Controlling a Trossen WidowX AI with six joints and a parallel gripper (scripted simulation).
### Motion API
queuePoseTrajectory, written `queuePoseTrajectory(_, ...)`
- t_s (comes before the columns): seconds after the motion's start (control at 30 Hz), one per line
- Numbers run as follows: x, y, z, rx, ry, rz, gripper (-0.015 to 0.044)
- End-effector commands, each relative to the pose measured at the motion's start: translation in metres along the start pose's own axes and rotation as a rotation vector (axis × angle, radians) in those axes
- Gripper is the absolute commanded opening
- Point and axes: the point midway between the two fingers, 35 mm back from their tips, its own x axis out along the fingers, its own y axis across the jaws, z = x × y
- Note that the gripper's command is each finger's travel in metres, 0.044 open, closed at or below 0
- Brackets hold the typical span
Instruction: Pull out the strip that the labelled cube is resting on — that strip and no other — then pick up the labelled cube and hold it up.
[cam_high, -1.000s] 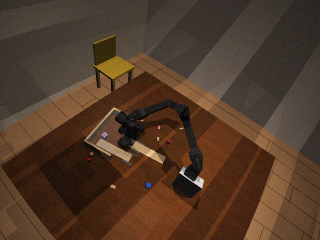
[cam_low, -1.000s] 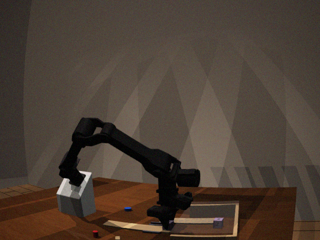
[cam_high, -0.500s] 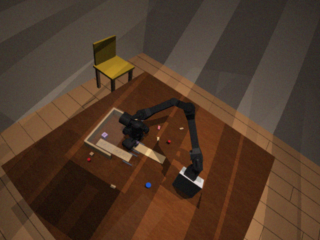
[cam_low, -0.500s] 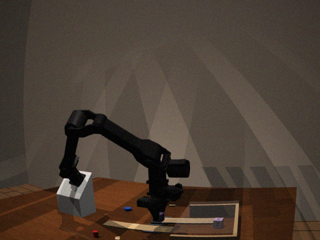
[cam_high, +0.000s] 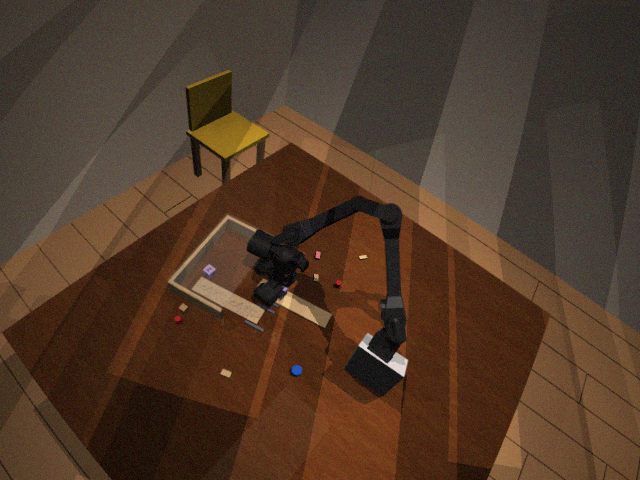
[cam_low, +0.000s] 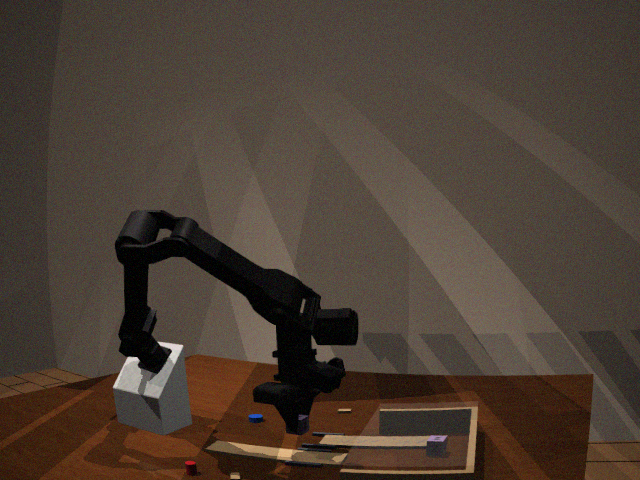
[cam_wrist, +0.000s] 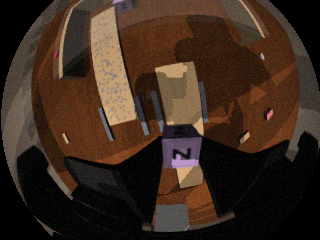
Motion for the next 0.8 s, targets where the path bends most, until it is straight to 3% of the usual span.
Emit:
queuePoseTrajectory(0.0, -0.001, 0.002, -0.016, -0.001, -0.001, 0.004, 0.0)
queuePoseTrajectory(0.37, -0.002, 0.004, -0.043, -0.002, 0.0, 0.004, 0.0)
queuePoseTrajectory(0.57, -0.033, 0.004, -0.043, -0.002, 0.0, 0.006, 0.0)
queuePoseTrajectory(0.77, -0.037, 0.004, -0.043, -0.002, 0.0, 0.005, 0.0)
